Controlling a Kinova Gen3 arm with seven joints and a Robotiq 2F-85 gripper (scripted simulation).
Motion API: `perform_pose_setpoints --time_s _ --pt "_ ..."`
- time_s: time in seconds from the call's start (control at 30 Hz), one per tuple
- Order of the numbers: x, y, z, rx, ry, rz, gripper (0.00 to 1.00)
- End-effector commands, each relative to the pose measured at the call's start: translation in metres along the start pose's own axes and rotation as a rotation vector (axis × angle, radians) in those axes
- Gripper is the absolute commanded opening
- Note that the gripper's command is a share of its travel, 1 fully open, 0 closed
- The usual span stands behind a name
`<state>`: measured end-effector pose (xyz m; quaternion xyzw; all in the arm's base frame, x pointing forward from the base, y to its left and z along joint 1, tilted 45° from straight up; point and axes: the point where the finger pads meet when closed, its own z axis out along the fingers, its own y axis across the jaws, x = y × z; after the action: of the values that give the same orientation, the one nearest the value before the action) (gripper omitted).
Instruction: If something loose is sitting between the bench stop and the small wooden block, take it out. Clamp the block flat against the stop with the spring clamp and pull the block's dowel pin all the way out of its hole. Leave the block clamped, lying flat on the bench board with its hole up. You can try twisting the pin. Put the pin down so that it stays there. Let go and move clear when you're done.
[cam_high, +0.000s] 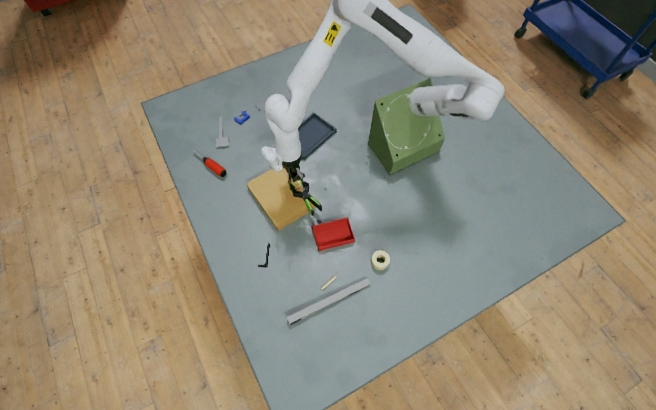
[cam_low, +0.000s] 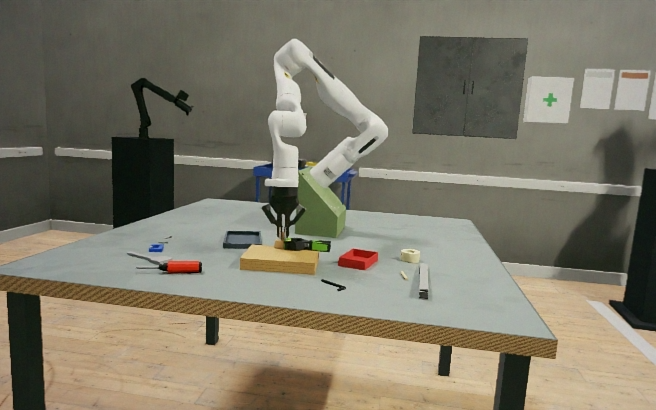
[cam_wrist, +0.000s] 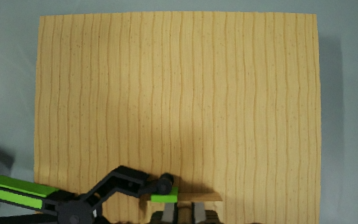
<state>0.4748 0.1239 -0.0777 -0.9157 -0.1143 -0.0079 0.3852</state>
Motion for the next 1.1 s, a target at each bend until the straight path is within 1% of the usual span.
perform_pose_setpoints --time_s 0.0,1.07 --pt "0.0006 0.0004 -0.0012 -0.001 0.002 -0.002 0.1" --pt "0.0006 0.0004 -0.0012 -0.001 0.002 -0.024 0.1"
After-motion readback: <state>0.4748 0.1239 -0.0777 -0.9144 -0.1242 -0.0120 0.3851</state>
